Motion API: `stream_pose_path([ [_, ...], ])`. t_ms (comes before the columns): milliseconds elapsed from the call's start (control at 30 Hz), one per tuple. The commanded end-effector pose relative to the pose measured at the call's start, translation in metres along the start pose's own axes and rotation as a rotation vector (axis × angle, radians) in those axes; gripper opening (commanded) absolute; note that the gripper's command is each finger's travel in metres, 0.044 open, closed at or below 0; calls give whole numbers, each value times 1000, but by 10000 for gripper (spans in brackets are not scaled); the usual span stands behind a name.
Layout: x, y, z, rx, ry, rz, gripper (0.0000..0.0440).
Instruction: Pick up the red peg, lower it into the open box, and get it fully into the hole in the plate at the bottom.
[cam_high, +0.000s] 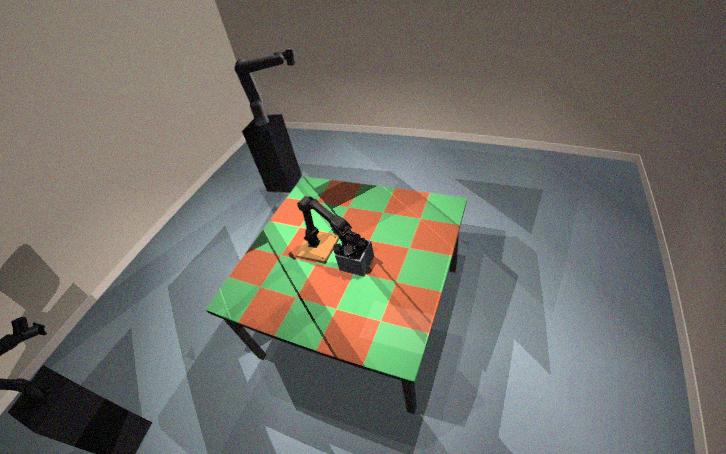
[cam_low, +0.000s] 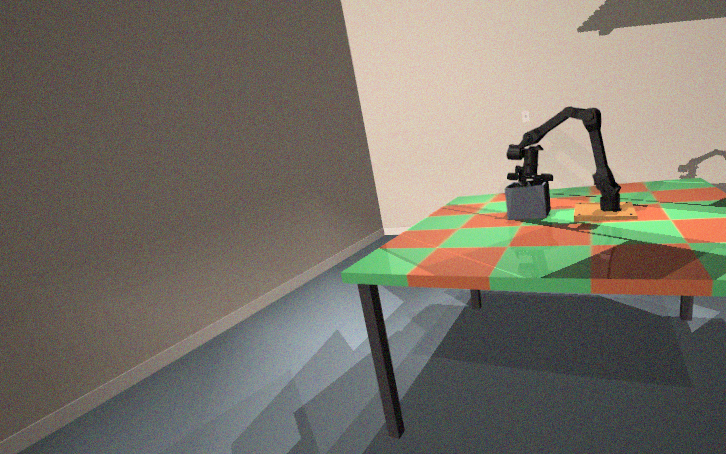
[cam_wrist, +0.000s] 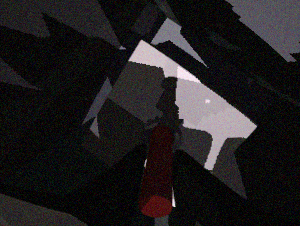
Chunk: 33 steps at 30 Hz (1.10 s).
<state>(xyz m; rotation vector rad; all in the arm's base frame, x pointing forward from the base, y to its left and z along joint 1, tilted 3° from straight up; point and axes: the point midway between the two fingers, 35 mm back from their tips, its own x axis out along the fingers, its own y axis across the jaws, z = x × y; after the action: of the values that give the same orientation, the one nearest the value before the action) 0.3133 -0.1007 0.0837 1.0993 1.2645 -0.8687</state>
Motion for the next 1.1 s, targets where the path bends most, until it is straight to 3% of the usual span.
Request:
stream_pose_path([
  [0, 7, 2, -4, -18, 32, -6, 115],
  [1067, -45, 35, 15, -31, 159, 236, 128],
])
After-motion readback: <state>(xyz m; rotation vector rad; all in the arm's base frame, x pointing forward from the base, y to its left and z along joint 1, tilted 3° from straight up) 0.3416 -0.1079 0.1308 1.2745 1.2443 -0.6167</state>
